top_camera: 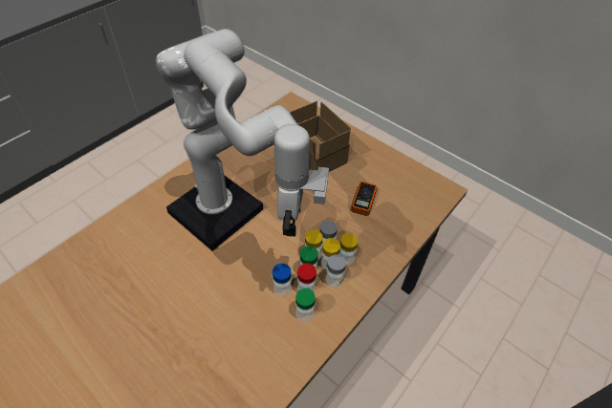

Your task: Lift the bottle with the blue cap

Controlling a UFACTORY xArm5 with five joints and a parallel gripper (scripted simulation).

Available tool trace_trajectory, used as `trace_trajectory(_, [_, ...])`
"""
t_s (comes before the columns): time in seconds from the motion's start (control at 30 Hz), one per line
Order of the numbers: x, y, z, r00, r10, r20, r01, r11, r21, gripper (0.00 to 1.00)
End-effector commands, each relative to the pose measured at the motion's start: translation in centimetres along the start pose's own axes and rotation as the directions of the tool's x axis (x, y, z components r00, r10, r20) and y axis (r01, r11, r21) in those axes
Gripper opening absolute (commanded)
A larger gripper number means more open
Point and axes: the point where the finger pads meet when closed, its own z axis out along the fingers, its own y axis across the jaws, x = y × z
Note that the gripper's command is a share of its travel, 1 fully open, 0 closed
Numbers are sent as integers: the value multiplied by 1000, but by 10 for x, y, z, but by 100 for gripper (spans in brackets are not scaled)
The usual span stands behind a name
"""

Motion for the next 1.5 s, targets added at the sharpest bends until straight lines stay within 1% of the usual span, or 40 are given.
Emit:
trace_trajectory(0.0, [-6, 2, 8, 996, 84, -3, -84, 996, -5, 79])
trace_trajectory(0.1, [-11, 2, 16, 989, 150, -2, -150, 989, -4, 79])
trace_trajectory(0.17, [-11, 2, 16, 989, 150, -2, -150, 989, -4, 79])
trace_trajectory(0.4, [-22, 3, 33, 960, 281, -1, -281, 960, -2, 79])
trace_trajectory(0.63, [-32, 3, 47, 920, 391, 1, -391, 920, 0, 79])
trace_trajectory(0.67, [-35, 3, 51, 907, 422, 1, -422, 907, 0, 79])
trace_trajectory(0.73, [-35, 3, 51, 907, 422, 1, -422, 907, 0, 79])
trace_trajectory(0.77, [-38, 3, 55, 893, 450, 2, -450, 893, 0, 79])
trace_trajectory(0.87, [-41, 2, 60, 874, 485, 2, -485, 874, 1, 79])
trace_trajectory(1.17, [-47, 2, 68, 840, 542, 4, -542, 840, 1, 79])
trace_trajectory(1.3, [-48, 2, 69, 838, 546, 4, -546, 838, 1, 79])
trace_trajectory(1.33, [-46, 2, 67, 845, 534, 6, -534, 845, 2, 79])
trace_trajectory(1.47, [-46, 2, 71, 845, 534, 5, -534, 845, 2, 79])
